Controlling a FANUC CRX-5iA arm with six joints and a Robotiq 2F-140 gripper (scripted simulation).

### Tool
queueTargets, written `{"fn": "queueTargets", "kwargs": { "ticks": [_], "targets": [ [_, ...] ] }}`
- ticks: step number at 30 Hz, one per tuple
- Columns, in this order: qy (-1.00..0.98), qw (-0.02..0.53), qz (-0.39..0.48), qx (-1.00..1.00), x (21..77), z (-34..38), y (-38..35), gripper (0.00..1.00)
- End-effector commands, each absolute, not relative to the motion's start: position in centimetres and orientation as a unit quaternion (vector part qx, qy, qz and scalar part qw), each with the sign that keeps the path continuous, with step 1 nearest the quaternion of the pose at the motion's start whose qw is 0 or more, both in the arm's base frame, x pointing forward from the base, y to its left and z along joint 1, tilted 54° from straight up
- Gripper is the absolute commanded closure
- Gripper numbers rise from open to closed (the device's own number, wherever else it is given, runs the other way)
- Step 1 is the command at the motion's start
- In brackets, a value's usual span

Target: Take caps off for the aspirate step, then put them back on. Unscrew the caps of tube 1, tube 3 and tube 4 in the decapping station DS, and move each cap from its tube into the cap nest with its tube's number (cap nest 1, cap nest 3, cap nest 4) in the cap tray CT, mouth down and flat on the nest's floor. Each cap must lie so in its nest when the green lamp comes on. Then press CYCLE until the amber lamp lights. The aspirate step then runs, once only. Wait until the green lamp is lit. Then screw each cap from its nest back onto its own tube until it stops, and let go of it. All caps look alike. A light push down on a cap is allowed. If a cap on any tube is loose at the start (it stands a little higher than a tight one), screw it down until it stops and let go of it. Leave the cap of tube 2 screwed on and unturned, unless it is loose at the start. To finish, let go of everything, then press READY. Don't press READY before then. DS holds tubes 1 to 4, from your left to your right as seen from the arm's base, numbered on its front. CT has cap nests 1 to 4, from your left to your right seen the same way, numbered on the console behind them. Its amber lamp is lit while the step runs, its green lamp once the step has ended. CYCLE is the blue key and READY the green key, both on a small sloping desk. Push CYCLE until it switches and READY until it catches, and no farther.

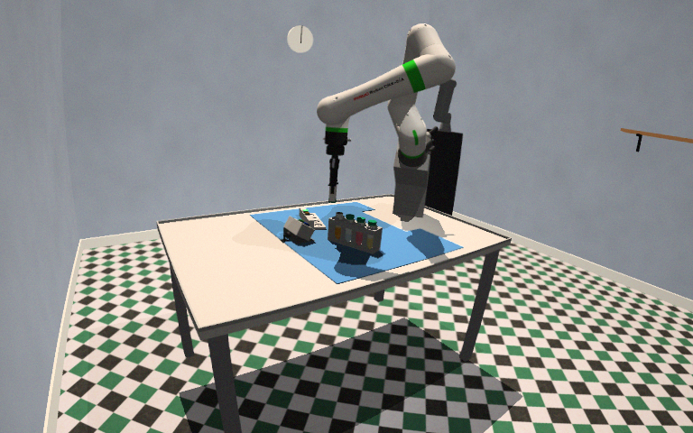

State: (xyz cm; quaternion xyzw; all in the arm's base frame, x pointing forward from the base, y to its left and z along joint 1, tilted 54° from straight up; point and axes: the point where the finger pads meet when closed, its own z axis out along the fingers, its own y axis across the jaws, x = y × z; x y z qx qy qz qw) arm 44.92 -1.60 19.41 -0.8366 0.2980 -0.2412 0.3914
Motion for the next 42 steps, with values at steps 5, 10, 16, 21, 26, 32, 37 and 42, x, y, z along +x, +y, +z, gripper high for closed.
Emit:
{"fn": "queueTargets", "kwargs": {
  "ticks": [5,10,16,21,26,32,37,42],
  "targets": [
    [0.301,0.386,-0.240,-0.838,44.6,22.5,2.3,1.00],
    [0.301,0.386,-0.240,-0.838,44.4,24.0,4.3,1.00],
    [0.301,0.386,-0.240,-0.838,44.4,24.2,4.6,1.00],
    [0.301,0.386,-0.240,-0.838,44.4,24.2,4.6,1.00],
    [0.301,0.386,-0.240,-0.838,45.3,23.3,5.4,1.00],
    [0.301,0.386,-0.240,-0.838,46.0,22.7,5.9,1.00],
    [0.301,0.386,-0.240,-0.838,46.0,22.7,5.9,1.00],
    [0.301,0.386,-0.240,-0.838,46.0,22.7,5.9,1.00]
  ]
}}
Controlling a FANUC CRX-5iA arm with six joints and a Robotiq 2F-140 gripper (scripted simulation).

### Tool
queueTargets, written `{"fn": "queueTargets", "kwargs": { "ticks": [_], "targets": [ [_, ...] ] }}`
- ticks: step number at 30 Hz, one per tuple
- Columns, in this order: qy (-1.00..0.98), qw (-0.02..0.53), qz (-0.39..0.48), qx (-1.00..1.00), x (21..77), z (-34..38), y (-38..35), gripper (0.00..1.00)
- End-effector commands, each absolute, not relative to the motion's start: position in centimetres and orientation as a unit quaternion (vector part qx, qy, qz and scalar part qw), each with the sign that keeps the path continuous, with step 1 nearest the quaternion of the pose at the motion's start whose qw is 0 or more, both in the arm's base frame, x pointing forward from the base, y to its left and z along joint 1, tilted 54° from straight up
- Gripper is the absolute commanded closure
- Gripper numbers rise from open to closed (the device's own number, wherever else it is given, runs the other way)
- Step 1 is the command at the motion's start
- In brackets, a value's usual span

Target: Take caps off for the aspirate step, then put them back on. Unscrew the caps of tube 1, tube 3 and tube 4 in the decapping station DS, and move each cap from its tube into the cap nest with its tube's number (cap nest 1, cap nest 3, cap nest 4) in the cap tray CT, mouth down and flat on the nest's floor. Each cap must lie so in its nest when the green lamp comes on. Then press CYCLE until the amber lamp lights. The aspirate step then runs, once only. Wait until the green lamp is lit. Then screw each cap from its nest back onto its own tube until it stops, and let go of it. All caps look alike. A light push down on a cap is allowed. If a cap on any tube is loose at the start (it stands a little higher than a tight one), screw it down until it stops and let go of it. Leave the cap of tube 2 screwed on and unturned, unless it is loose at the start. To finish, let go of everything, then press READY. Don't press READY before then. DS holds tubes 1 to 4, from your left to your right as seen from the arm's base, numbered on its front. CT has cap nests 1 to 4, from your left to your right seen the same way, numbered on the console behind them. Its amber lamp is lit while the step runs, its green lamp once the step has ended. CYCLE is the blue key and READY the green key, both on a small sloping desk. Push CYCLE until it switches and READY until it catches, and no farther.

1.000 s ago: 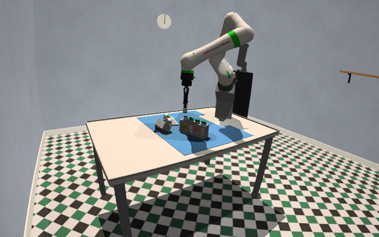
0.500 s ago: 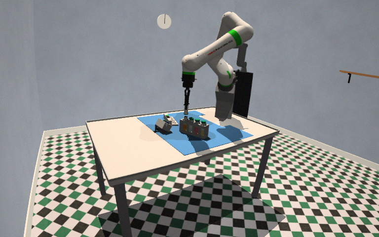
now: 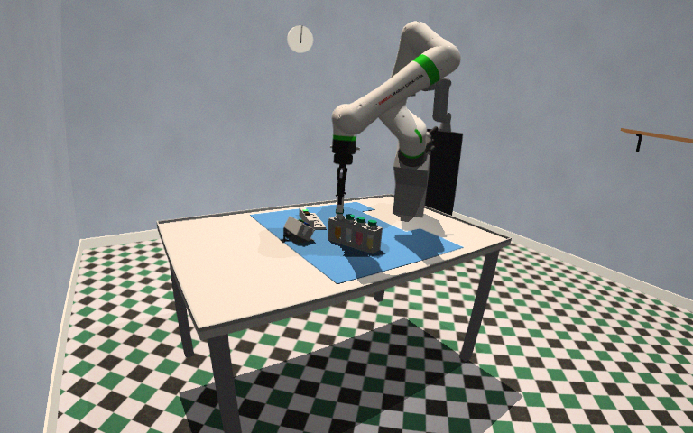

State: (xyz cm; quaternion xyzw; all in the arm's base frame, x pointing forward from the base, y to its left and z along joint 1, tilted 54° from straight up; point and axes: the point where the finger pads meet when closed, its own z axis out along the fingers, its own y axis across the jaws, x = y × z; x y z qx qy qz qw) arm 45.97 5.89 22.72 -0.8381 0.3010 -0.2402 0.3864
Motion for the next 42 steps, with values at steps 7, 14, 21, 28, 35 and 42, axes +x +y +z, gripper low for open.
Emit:
{"fn": "queueTargets", "kwargs": {
  "ticks": [7,14,21,28,35,42],
  "targets": [
    [0.301,0.386,-0.240,-0.838,46.21,22.53,6.05,1.00],
    [0.301,0.386,-0.240,-0.838,46.32,22.43,6.14,1.00],
    [0.301,0.386,-0.240,-0.838,46.54,22.22,6.32,1.00],
    [0.301,0.386,-0.240,-0.838,46.62,22.15,6.38,1.00],
    [0.301,0.386,-0.240,-0.838,46.62,22.15,6.38,0.65],
    [0.301,0.386,-0.240,-0.838,46.62,22.15,6.38,0.65]
  ]
}}
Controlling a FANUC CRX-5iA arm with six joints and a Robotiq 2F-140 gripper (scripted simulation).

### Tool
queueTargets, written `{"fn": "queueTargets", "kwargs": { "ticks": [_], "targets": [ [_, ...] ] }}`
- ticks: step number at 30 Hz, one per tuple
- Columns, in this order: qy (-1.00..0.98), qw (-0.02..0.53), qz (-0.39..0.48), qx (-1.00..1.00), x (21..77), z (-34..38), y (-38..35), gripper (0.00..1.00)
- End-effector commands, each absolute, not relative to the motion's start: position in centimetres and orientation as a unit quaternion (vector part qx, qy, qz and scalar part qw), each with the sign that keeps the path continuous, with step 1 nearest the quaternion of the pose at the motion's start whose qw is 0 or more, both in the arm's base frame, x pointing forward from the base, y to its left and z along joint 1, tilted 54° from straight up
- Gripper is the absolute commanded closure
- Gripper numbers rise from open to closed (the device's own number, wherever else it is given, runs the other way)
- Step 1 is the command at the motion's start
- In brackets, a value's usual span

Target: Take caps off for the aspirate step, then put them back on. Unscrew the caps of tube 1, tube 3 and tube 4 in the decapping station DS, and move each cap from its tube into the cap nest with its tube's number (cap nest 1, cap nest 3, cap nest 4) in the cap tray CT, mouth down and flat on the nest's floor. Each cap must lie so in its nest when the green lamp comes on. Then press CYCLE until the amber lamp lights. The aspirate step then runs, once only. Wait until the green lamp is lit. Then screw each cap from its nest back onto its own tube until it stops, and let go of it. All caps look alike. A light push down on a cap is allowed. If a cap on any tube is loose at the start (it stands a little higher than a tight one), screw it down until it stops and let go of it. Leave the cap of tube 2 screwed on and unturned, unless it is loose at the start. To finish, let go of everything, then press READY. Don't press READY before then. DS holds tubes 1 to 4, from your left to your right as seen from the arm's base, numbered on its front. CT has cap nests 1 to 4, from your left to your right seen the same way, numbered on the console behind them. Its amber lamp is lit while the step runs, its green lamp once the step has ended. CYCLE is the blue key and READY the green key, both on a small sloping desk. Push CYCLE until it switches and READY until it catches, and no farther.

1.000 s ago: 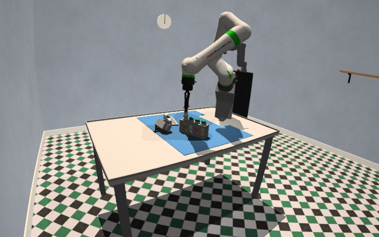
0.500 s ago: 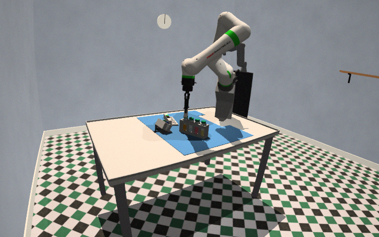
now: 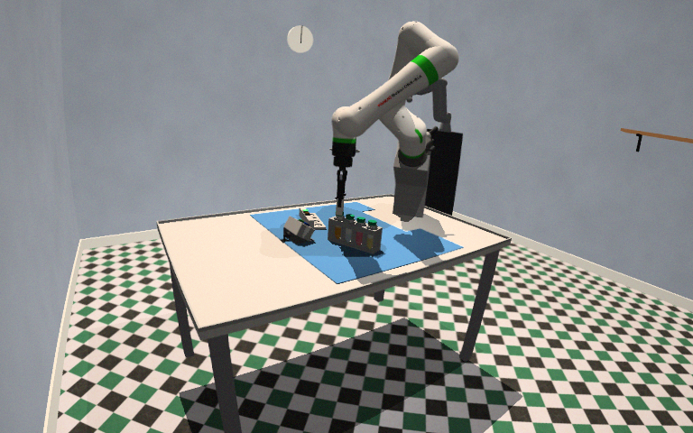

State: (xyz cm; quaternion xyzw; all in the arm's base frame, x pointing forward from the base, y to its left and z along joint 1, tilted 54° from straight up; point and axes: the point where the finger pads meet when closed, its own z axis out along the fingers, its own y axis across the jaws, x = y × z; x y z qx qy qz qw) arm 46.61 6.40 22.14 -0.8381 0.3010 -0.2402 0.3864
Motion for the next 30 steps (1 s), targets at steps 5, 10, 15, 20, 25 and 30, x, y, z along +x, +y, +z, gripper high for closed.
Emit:
{"fn": "queueTargets", "kwargs": {
  "ticks": [5,10,15,20,25,30],
  "targets": [
    [0.301,0.386,-0.240,-0.838,46.62,22.15,6.38,0.65],
    [0.301,0.386,-0.240,-0.838,46.62,22.15,6.38,0.65],
    [0.351,0.400,-0.217,-0.818,46.71,22.07,6.45,0.65],
    [0.355,0.401,-0.215,-0.817,46.81,21.98,6.53,0.65],
    [0.355,0.401,-0.215,-0.817,46.97,21.83,6.65,0.65],
    [0.355,0.401,-0.215,-0.817,47.09,21.72,6.75,0.65]
  ]
}}
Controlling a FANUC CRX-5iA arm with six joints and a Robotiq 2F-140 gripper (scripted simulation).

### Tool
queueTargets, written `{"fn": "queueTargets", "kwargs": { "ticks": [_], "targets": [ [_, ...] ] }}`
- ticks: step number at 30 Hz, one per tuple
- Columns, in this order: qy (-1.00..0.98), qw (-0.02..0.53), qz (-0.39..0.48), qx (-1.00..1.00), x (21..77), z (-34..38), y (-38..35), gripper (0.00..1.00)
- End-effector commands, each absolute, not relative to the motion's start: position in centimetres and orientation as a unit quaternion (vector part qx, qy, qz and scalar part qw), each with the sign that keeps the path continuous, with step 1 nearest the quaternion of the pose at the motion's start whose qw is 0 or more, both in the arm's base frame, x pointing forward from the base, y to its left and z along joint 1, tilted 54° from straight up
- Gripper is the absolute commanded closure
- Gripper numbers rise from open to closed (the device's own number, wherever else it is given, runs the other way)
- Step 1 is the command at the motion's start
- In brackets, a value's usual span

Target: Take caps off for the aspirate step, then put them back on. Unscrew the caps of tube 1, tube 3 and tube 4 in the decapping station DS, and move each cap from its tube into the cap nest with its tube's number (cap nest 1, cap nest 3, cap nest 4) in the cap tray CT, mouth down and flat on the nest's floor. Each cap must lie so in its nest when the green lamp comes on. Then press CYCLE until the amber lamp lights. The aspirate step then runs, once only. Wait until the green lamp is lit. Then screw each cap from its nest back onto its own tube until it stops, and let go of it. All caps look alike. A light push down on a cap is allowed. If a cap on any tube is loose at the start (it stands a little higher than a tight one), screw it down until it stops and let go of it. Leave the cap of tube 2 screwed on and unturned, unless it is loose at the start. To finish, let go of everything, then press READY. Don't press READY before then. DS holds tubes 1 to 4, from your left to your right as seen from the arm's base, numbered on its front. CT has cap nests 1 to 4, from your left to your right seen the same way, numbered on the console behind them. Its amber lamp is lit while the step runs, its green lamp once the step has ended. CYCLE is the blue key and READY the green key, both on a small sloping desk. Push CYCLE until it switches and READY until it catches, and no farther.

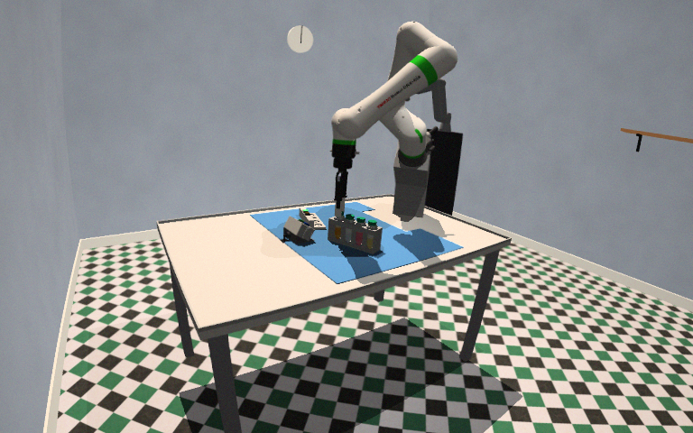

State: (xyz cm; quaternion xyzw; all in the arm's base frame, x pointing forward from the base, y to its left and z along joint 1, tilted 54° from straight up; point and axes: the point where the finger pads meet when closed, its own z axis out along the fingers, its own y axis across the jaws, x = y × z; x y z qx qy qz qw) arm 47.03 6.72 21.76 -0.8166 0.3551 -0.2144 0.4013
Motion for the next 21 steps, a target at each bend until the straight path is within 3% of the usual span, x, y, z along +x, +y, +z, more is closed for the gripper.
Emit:
{"fn": "queueTargets", "kwargs": {
  "ticks": [1,2,3,21],
  "targets": [
    [0.355,0.401,-0.215,-0.817,47.09,21.72,6.75,0.65],
    [0.355,0.401,-0.215,-0.817,47.09,21.72,6.75,0.65],
    [0.355,0.401,-0.215,-0.817,47.09,21.72,6.75,1.00],
    [0.409,0.415,-0.187,-0.791,47.10,21.71,6.76,1.00]
  ]
}}
